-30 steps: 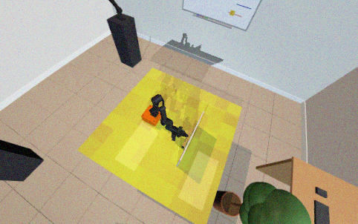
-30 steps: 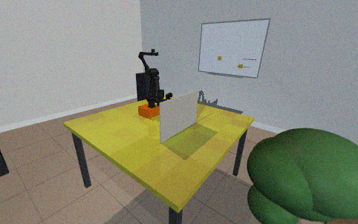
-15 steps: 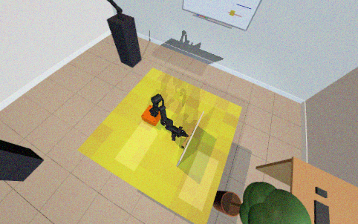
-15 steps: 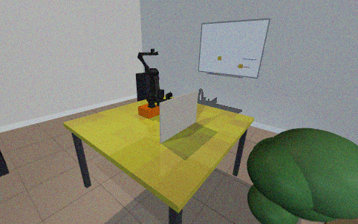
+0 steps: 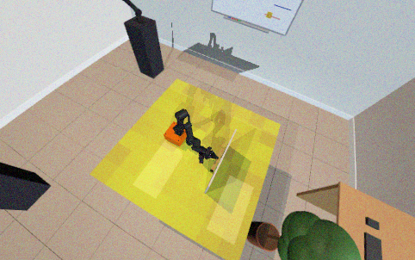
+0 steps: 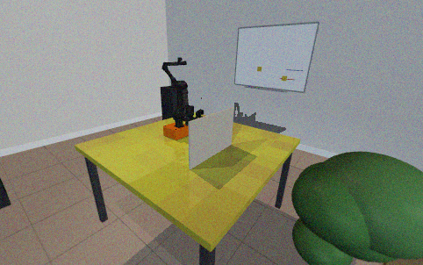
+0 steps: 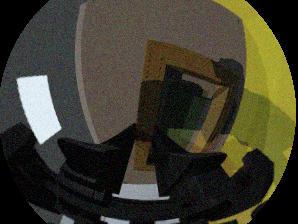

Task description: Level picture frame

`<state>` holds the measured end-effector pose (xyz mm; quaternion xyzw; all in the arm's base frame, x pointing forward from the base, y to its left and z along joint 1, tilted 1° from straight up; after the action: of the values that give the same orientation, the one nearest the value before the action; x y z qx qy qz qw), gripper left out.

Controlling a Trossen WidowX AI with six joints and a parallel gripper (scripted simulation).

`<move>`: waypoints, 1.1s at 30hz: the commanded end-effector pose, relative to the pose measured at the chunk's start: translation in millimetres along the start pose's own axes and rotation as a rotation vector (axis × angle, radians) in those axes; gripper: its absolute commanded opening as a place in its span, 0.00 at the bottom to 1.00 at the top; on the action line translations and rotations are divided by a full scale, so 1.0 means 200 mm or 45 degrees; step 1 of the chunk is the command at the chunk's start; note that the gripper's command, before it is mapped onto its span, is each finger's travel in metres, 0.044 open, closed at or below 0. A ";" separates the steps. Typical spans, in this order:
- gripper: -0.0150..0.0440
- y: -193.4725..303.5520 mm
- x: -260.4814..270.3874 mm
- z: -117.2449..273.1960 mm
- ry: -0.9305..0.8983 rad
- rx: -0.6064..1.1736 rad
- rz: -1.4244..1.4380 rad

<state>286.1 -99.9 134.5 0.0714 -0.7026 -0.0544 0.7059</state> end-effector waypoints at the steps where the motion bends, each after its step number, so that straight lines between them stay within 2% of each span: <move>1: 0.25 0.00 0.01 0.00 -0.014 0.000 0.003; 33: 0.25 0.00 0.03 0.00 -0.014 0.000 0.003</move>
<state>285.8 -100.5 138.3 0.0705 -0.7029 -0.0551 0.7056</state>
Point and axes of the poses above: the point midway between the two fingers, 35 mm back from their tips, its own z axis back along the fingers, its own x axis across the jaws, y = z × x, the point moved 10 cm from there along z, back along the fingers, and after that the axes turned 2 degrees about -z, right-handed, at the moved point
